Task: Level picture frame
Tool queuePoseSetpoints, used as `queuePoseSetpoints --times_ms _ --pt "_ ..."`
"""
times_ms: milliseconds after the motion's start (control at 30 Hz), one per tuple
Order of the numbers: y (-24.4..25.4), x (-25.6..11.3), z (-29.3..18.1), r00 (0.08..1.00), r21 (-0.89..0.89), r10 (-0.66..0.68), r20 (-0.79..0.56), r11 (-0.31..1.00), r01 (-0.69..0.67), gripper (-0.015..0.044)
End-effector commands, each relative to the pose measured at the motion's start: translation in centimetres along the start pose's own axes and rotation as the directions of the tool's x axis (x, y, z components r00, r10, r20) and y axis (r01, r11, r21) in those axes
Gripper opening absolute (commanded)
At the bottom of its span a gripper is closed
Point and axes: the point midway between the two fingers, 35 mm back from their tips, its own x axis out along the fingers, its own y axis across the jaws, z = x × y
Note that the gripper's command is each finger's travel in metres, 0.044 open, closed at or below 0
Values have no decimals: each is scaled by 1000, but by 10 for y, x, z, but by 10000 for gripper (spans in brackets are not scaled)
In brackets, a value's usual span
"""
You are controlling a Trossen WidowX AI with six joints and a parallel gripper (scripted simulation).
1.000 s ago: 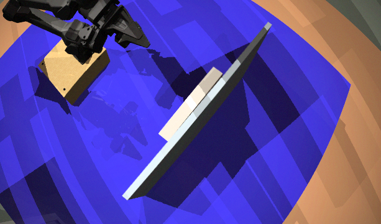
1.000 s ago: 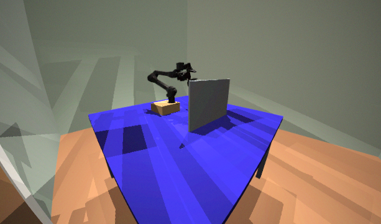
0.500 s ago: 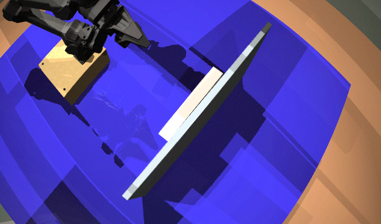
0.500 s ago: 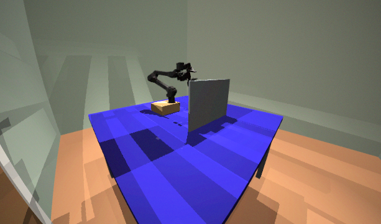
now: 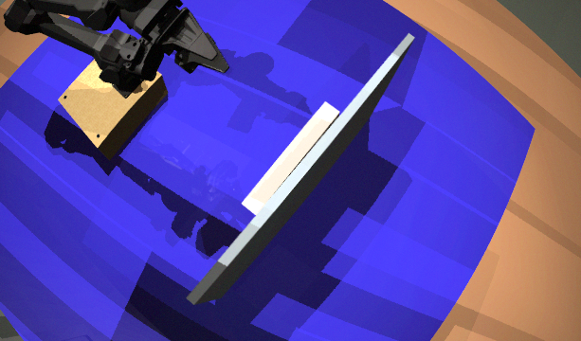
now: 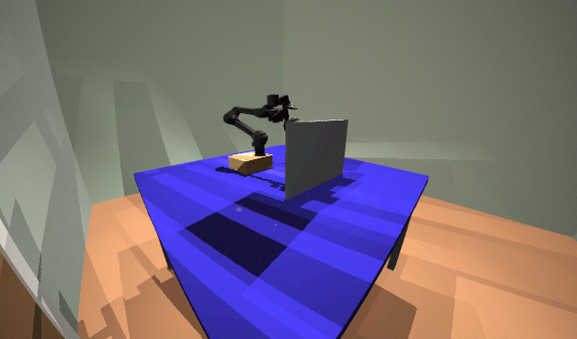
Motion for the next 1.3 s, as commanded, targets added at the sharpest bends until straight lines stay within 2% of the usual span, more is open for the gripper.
queuePoseSetpoints --times_ms 0,967,1167,1267 --pt "1 0 0 1000 4 2 2 1000 -2 260" --pt "1 0 0 1000 4 2 2 1000 -2 260" --pt "-46 7 15 1000 -137 2 1 991 -2 260" --pt "-53 7 17 1000 -157 3 1 988 -2 260"
